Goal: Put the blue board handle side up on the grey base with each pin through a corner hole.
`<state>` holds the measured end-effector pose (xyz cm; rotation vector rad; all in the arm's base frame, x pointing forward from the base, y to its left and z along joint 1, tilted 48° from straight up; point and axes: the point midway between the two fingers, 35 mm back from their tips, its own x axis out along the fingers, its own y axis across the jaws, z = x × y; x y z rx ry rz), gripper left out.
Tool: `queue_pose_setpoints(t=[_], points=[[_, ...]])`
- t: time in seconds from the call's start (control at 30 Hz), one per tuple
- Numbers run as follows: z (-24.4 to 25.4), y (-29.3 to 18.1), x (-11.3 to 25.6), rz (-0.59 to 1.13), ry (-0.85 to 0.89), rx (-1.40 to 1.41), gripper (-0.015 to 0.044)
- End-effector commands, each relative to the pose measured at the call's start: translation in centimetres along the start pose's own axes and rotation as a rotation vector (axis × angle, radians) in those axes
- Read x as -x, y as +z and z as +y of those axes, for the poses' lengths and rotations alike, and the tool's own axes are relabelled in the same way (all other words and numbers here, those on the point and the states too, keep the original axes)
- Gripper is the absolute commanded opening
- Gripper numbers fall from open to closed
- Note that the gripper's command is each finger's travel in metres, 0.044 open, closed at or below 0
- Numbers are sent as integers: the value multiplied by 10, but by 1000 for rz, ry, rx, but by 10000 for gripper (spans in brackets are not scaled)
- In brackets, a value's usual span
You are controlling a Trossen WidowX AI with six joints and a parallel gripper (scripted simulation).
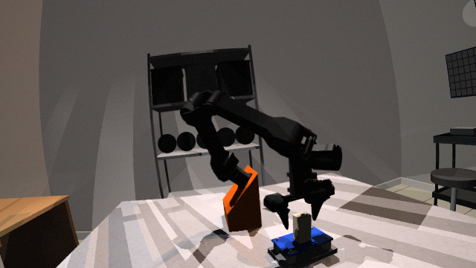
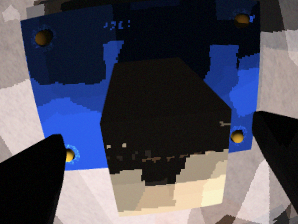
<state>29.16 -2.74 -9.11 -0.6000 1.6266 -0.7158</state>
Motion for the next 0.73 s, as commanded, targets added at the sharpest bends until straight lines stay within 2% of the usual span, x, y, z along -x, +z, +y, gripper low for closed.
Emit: queue_pose_setpoints(t=[0.0, 0.2, 0.37, 0.7], points=[[1, 2, 27, -16, 9, -9, 440], [1, 2, 34, -16, 9, -8, 440], [1, -2, 76, -15, 3, -1, 440], [1, -2, 76, -15, 3, -1, 440]])
